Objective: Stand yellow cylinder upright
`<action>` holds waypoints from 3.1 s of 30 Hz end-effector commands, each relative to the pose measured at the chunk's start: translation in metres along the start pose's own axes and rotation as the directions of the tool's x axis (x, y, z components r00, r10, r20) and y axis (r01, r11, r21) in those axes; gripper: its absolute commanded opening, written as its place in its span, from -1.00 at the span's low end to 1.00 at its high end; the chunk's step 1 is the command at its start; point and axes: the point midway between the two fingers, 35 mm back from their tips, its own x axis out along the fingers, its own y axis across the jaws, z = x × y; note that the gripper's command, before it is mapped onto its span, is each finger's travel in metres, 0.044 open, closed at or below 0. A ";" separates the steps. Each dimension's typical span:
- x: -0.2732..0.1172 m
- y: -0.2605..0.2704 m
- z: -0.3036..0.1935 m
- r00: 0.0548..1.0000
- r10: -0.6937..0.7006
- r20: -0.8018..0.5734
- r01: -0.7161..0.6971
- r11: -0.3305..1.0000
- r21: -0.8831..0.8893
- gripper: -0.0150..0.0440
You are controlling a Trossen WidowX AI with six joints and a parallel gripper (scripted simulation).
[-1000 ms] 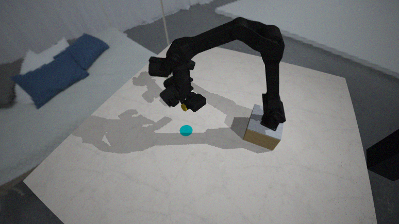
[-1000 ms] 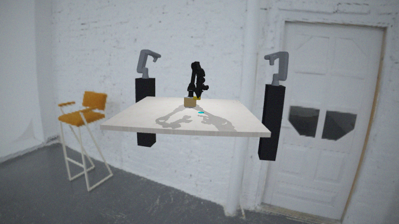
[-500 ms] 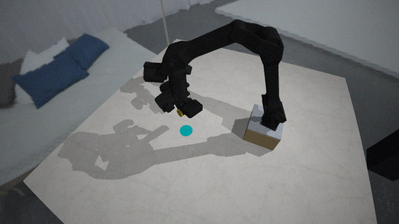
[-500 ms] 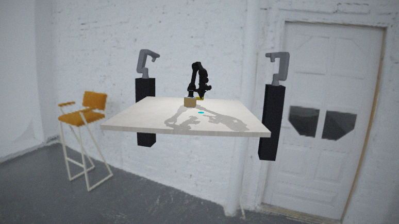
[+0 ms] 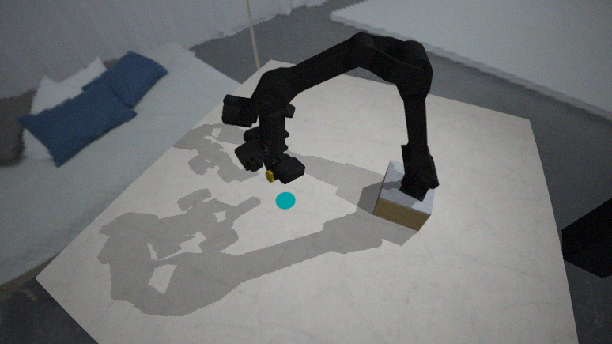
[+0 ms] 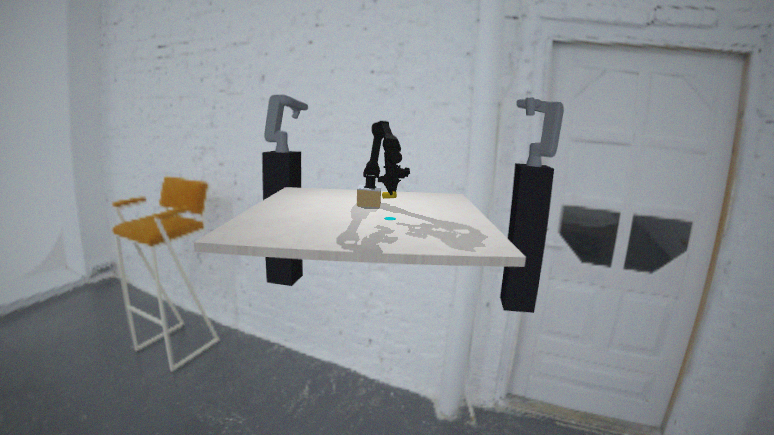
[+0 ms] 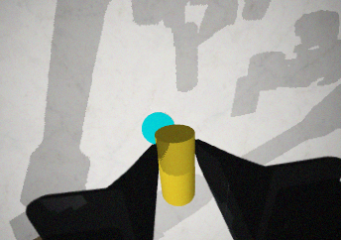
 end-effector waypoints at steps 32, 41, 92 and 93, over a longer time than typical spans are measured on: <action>0.028 -0.023 0.014 0.970 -0.027 0.243 -0.003 0.993 0.120 -0.14; 0.033 -0.029 0.017 0.952 -0.037 0.303 -0.007 0.990 0.143 -0.14; 0.044 -0.052 0.022 0.796 -0.088 0.599 -0.052 0.976 0.212 -0.14; 0.044 -0.052 0.022 0.792 -0.089 0.604 -0.053 0.976 0.213 -0.14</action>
